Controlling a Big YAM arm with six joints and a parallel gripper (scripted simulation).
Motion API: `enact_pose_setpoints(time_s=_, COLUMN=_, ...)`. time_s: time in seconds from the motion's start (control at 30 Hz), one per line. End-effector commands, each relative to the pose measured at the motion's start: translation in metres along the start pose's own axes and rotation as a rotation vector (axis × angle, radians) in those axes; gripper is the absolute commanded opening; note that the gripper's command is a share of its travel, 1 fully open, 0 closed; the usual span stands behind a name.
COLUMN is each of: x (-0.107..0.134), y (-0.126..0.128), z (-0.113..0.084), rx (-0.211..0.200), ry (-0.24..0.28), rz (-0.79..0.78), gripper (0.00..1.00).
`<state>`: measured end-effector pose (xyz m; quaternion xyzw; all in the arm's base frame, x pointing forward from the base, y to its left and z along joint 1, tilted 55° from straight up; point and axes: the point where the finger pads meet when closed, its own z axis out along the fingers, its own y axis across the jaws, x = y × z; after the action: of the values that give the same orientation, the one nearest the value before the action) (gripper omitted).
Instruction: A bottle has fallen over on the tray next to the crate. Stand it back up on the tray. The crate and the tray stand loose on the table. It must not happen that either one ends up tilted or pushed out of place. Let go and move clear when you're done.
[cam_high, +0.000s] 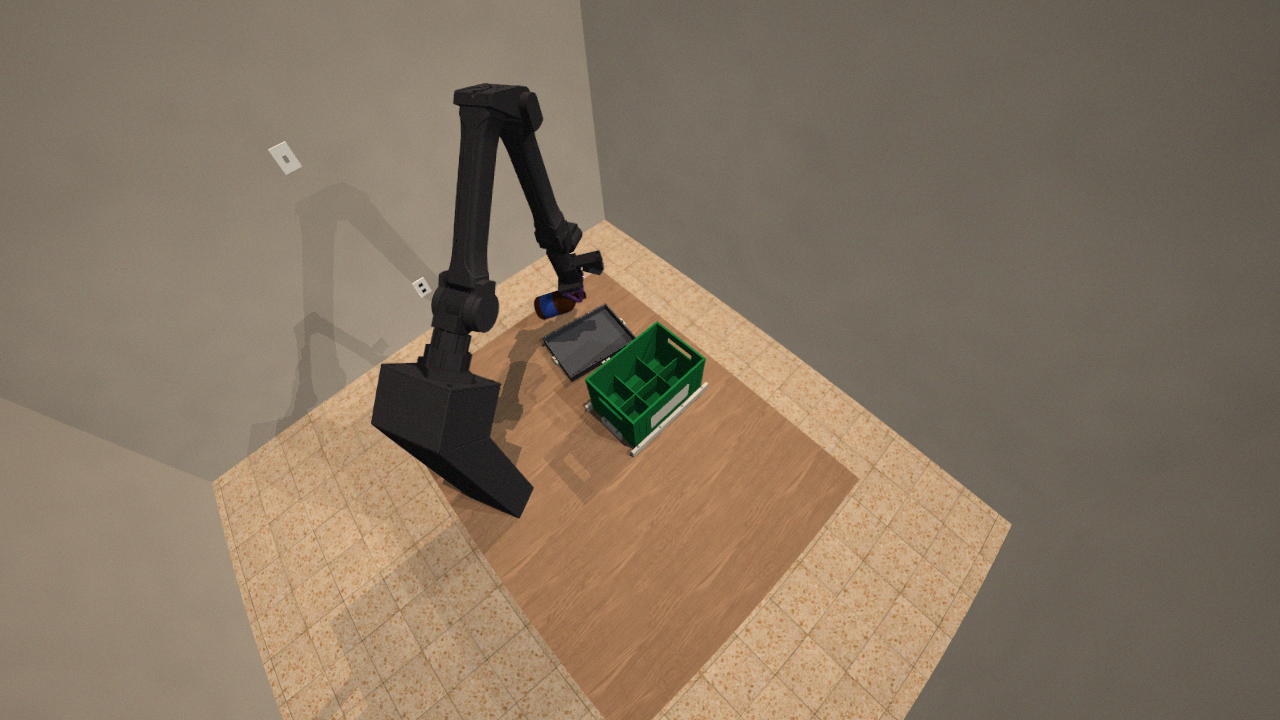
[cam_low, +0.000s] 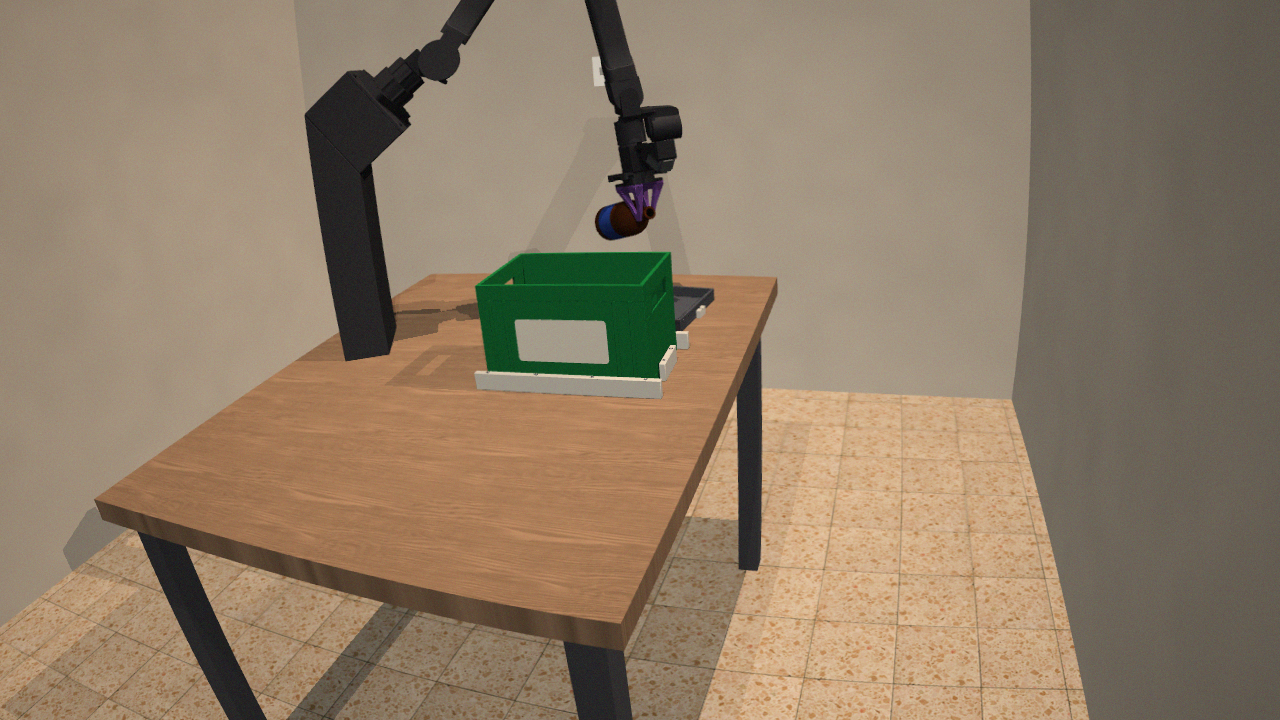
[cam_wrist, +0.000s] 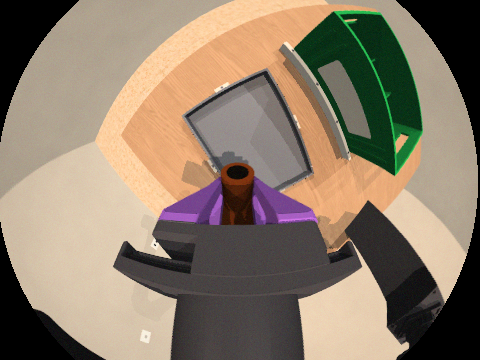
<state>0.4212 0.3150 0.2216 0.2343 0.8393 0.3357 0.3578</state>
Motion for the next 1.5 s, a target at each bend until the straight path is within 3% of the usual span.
enact_pose_setpoints(time_s=0.0, x=-0.003, y=0.012, z=-0.015, rx=-0.044, ry=-0.014, rz=0.014, gripper=0.00)
enact_pose_setpoints(time_s=0.23, x=-0.006, y=0.009, z=-0.014, rx=-0.033, ry=-0.028, rz=0.015, gripper=0.00)
enact_pose_setpoints(time_s=0.33, x=-0.002, y=0.014, z=-0.015, rx=-0.047, ry=-0.038, rz=0.014, gripper=0.00)
enact_pose_setpoints(time_s=0.97, x=-0.002, y=0.013, z=-0.016, rx=-0.047, ry=-0.148, rz=0.017, gripper=0.00)
enact_pose_setpoints(time_s=1.17, x=-0.001, y=0.006, z=-0.010, rx=-0.029, ry=-0.173, rz=0.016, gripper=0.00)
enact_pose_setpoints(time_s=1.47, x=0.002, y=0.003, z=-0.007, rx=-0.020, ry=-0.177, rz=0.012, gripper=0.00)
